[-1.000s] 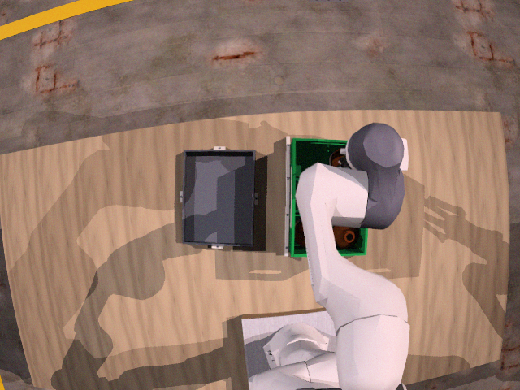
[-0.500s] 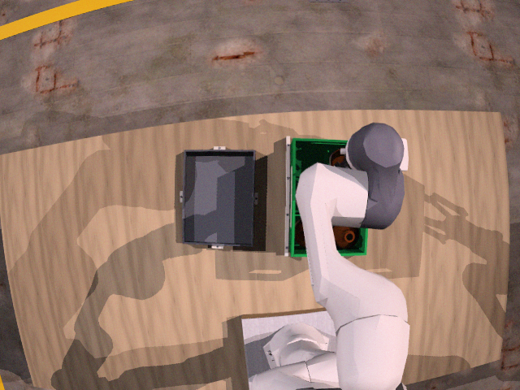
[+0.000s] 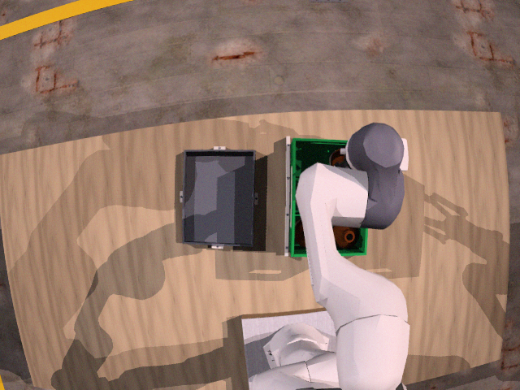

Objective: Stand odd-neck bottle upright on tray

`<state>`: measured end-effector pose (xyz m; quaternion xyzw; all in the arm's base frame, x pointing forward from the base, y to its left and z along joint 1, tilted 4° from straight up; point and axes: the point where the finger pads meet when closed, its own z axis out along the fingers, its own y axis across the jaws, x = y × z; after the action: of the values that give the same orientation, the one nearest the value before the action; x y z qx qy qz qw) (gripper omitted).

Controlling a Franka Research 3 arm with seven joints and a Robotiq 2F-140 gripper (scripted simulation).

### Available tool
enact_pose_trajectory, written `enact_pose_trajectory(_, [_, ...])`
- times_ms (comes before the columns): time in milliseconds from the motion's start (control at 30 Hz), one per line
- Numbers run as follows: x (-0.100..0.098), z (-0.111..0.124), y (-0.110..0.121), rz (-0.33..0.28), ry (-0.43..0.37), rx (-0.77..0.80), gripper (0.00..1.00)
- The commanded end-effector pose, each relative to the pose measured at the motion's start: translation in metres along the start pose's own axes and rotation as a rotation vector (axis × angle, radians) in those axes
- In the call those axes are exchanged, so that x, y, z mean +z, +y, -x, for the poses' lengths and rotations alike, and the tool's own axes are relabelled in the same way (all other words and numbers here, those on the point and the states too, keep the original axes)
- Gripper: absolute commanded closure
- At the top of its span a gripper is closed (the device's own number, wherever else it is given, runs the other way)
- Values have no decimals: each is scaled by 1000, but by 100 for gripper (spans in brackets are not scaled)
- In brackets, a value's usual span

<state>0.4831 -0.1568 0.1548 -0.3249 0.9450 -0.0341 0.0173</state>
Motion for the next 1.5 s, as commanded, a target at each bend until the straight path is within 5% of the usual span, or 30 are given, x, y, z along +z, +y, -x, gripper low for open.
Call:
enact_pose_trajectory(0, [1,0,0,2,-2,-2,56])
enact_pose_trajectory(767, [-4,0,0,2,-2,-2,56])
enact_pose_trajectory(1467, [-61,0,0,2,-2,-2,56])
